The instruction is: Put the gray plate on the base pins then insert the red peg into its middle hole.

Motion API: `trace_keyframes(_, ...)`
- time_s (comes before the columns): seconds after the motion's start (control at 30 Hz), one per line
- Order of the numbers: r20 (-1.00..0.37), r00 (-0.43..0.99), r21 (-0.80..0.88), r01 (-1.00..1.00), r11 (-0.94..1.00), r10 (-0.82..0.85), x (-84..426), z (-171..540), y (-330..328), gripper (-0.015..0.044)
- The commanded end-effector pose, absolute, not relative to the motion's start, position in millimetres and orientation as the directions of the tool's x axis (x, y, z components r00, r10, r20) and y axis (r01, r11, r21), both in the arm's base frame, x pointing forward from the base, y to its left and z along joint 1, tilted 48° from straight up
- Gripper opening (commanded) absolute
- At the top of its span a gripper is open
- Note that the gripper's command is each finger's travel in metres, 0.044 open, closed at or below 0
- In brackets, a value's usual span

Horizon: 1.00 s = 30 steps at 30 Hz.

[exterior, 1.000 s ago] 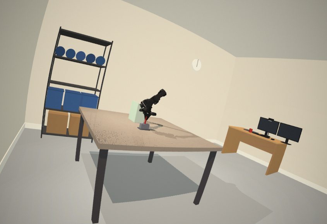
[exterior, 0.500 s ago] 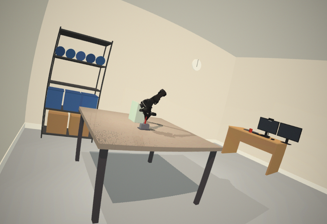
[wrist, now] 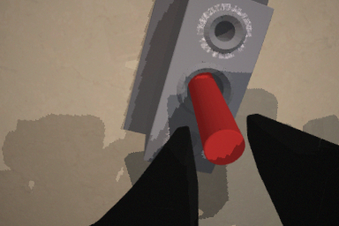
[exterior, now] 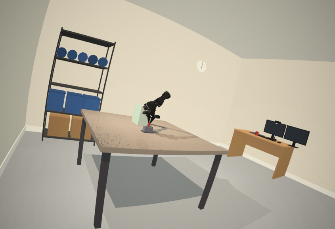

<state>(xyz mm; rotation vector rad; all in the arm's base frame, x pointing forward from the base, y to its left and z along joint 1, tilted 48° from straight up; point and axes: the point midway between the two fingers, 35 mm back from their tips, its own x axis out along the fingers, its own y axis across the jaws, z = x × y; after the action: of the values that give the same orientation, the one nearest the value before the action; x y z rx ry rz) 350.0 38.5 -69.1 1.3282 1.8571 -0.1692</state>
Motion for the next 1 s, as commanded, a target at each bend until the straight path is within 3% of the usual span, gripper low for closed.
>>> trace_keyframes(0.0, -0.682, -0.1, 0.337, 0.836, 0.433, 0.725, 350.1, -69.1, 38.3, 0.015)
trace_keyframes(0.97, -0.677, -0.1, 0.33, 0.844, 0.422, 0.729, 346.8, -60.7, 28.6, 0.015)
